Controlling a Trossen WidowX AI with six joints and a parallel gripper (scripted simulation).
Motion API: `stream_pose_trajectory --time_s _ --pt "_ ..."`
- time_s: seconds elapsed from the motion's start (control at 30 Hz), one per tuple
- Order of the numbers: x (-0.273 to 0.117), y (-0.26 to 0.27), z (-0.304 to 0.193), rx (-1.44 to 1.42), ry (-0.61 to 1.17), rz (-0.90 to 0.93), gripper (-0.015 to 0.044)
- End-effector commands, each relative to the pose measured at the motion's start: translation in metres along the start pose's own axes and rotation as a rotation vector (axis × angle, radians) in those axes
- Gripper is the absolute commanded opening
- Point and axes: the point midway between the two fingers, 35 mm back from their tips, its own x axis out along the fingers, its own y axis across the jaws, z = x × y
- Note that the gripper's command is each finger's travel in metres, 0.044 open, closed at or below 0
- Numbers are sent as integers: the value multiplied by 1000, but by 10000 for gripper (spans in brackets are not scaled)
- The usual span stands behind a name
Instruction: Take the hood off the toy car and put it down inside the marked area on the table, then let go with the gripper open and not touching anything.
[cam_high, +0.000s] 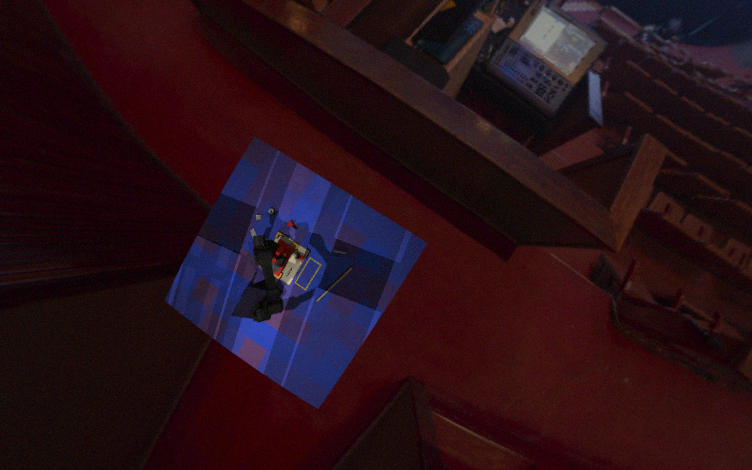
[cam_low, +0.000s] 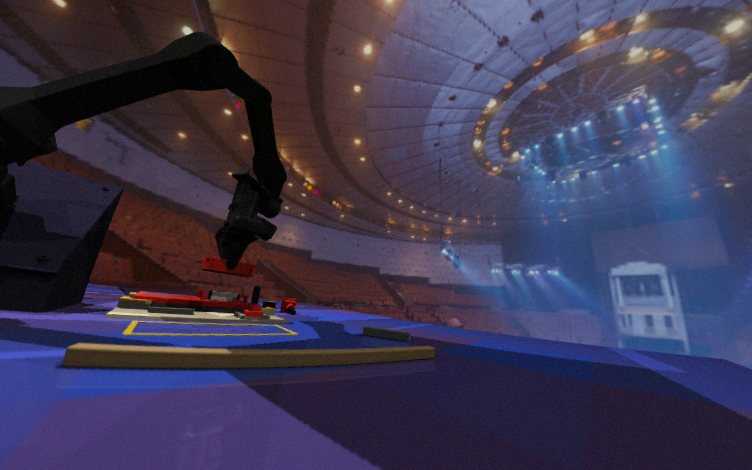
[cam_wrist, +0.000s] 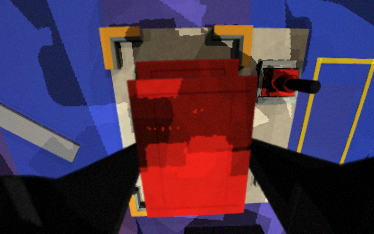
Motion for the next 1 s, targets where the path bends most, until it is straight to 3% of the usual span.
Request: stream_pose_trajectory --time_s 0.0,0.97 --pt "-16 0 1 10 -7 8 0" --pt "-16 -95 1 -2 -7 17 0"
